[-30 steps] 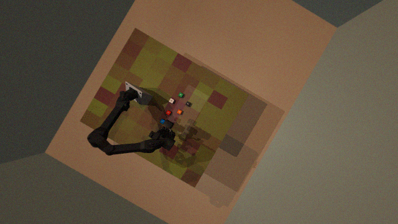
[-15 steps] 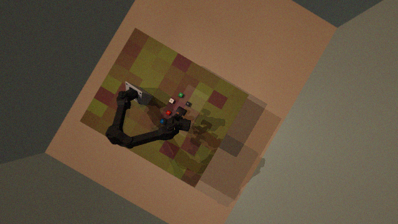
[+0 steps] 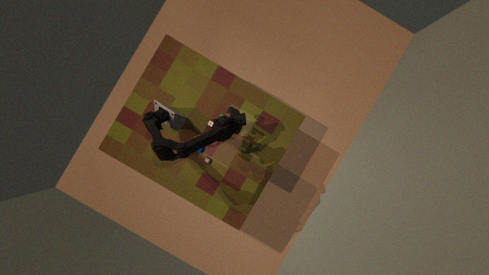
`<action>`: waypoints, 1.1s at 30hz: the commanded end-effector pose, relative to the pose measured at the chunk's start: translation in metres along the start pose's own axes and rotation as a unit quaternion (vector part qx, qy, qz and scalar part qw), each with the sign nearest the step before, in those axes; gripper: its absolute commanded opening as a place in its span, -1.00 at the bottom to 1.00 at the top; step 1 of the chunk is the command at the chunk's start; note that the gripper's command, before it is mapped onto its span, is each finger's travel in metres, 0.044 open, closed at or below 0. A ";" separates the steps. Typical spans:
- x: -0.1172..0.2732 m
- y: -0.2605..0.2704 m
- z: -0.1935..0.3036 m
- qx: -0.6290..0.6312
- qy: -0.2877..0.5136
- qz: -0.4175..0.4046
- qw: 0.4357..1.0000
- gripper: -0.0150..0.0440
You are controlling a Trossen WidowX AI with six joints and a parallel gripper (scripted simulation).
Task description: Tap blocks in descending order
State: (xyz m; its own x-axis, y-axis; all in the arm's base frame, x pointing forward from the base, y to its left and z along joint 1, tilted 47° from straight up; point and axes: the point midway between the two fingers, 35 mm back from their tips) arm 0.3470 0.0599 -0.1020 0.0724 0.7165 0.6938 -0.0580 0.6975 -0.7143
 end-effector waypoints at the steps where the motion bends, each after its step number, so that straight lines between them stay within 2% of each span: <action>1: -0.027 0.003 -0.004 -0.005 -0.002 -0.002 1.000 -0.42; 3: -0.065 0.002 -0.003 -0.005 -0.002 0.000 1.000 -0.42; 5: -0.078 0.001 -0.001 -0.005 -0.002 0.001 1.000 -0.42; 14: -0.079 0.001 -0.001 -0.005 -0.002 0.001 1.000 -0.42; 33: -0.108 0.001 -0.001 -0.005 -0.001 0.002 1.000 -0.42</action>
State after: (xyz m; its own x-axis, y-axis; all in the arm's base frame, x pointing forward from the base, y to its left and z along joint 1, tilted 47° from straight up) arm 0.3416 -0.0141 -0.1751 0.0704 0.7166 0.6939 -0.0419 0.6971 -0.7157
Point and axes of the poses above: the point midway between the two fingers, 35 mm back from their tips, its own x axis back along the fingers, its own y axis across the jaws, z = x × y, and after that the axes turned 5 degrees about x, right-handed
